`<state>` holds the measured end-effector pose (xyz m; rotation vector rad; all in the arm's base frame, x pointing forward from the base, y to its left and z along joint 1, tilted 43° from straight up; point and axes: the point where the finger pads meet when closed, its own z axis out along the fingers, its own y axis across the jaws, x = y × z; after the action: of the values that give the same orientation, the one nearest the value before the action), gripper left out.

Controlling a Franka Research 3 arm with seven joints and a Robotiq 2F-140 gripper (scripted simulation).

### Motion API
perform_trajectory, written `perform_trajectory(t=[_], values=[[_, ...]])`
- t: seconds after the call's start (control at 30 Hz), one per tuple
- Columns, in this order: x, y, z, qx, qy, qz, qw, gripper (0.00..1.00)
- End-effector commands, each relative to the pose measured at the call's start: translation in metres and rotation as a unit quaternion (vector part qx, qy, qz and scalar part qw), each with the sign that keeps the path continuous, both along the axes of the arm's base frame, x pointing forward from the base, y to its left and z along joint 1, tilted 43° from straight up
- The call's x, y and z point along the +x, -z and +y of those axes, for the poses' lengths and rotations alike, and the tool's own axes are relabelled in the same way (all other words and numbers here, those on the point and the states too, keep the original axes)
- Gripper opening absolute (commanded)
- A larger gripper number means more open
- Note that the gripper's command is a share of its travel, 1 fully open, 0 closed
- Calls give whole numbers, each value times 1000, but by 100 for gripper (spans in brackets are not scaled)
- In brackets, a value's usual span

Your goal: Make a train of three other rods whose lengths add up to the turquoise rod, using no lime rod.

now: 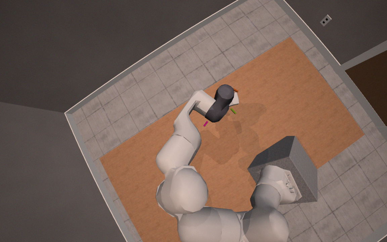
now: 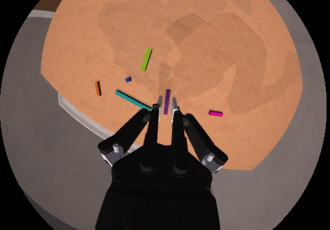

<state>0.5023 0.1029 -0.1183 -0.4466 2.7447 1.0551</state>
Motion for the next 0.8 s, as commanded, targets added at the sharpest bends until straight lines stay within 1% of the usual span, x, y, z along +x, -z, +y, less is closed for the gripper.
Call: perform_trajectory(t=[0.0, 0.17, 0.2, 0.77], values=[[0, 1, 1, -1, -2, -3, 1000, 15], [0, 1, 1, -1, -2, -3, 1000, 15], [0, 1, 1, -1, -2, -3, 1000, 3], [0, 1, 1, -1, -2, -3, 1000, 3]])
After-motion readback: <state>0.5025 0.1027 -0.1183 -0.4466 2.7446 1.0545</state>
